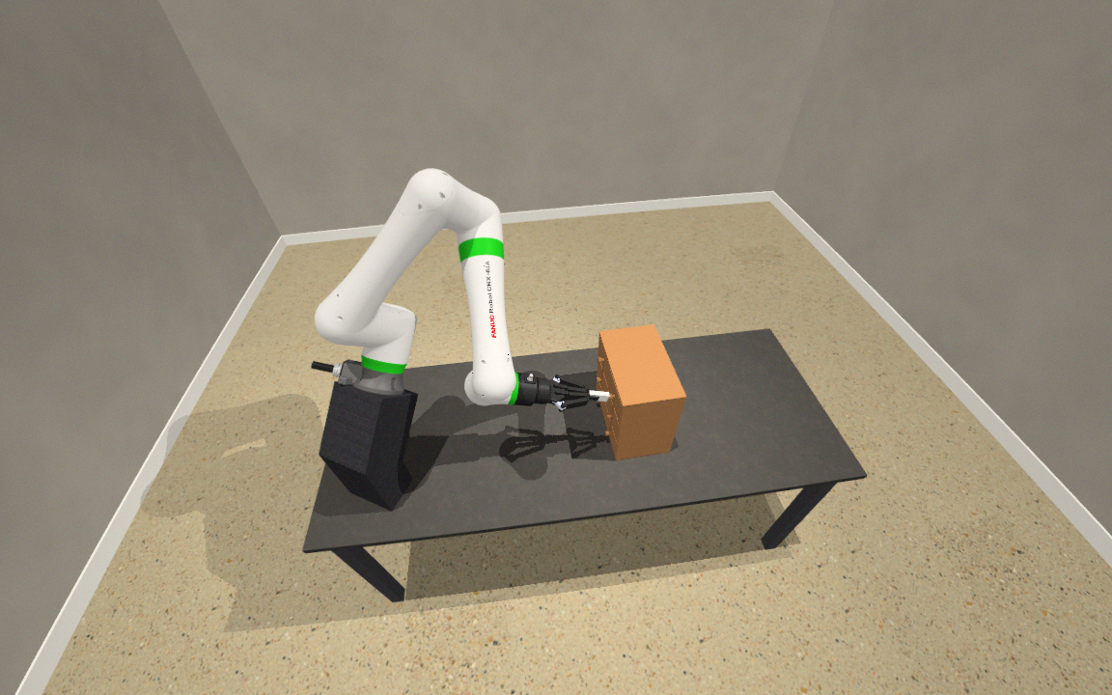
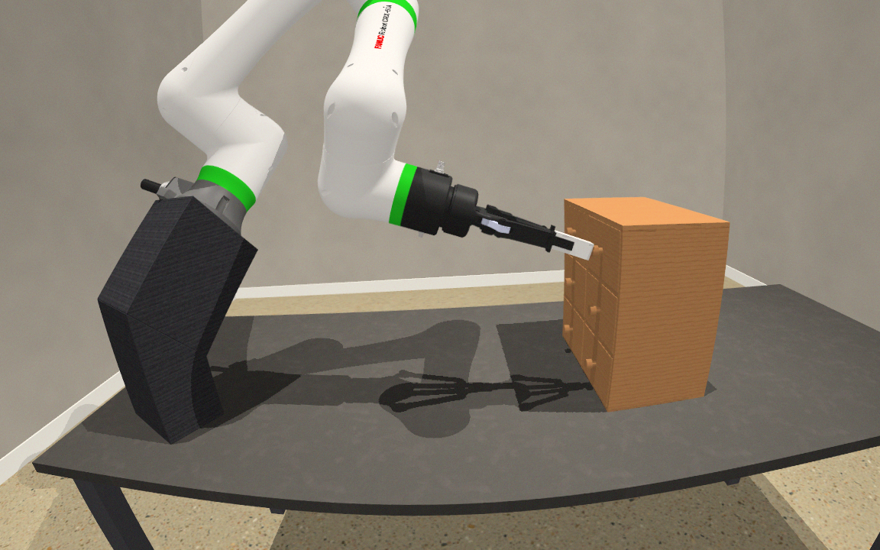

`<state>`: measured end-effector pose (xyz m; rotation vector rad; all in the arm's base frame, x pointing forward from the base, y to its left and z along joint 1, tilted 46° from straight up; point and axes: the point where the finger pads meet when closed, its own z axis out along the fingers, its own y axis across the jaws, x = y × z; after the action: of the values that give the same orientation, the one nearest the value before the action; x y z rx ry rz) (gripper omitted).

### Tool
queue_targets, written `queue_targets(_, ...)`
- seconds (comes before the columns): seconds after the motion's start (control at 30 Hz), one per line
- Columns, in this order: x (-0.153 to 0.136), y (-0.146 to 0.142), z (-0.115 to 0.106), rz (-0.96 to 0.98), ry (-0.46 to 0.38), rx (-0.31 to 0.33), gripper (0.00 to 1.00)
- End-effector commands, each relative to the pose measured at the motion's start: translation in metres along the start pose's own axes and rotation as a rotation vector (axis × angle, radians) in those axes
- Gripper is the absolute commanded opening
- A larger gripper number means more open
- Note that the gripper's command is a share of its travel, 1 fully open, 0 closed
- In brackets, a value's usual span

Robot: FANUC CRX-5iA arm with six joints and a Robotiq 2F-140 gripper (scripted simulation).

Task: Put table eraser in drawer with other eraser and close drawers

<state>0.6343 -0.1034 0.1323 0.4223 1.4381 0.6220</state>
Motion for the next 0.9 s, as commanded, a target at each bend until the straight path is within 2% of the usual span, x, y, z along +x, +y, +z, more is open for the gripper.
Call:
queue_targets(0.0, -0.0001, -0.0001, 0.0000, 0.000, 0.000, 0.000, 0.00)
queue_targets(0.87, 0.0012, -0.0001, -0.0036, 0.000, 0.000, 0.000, 0.00)
